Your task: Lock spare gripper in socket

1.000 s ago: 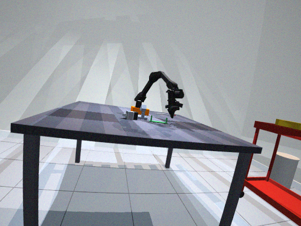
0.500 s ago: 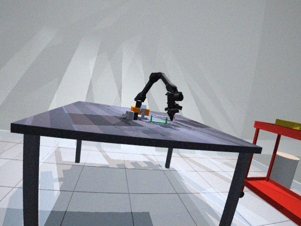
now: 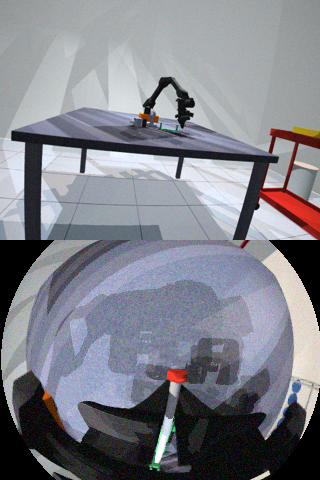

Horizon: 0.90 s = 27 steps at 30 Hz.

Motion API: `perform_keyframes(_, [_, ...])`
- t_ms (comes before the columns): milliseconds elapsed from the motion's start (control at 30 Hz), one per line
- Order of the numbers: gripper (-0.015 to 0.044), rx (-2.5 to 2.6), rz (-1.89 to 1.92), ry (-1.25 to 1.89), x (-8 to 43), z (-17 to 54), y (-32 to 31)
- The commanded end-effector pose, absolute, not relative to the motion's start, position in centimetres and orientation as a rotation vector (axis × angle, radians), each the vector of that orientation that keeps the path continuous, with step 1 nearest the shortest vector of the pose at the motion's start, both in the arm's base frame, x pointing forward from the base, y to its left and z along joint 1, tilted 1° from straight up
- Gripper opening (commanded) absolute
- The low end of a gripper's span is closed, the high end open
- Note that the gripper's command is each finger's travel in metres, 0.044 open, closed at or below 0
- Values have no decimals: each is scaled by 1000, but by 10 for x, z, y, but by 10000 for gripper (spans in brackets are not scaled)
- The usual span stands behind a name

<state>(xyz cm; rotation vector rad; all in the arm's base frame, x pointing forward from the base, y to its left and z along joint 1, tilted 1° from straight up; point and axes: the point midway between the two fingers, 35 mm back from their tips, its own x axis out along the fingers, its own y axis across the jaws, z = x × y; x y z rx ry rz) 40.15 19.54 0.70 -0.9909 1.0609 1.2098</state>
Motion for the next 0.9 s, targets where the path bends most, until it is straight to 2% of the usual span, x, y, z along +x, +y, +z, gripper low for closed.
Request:
perform_keyframes(0, [0, -988, 1207, 1063, 402, 6, 195])
perform_keyframes(67, [0, -988, 1207, 1063, 402, 6, 195])
perform_keyframes(333, [200, -991, 1210, 1061, 402, 7, 195])
perform_keyframes(867, [200, -990, 1212, 1067, 400, 40, 194])
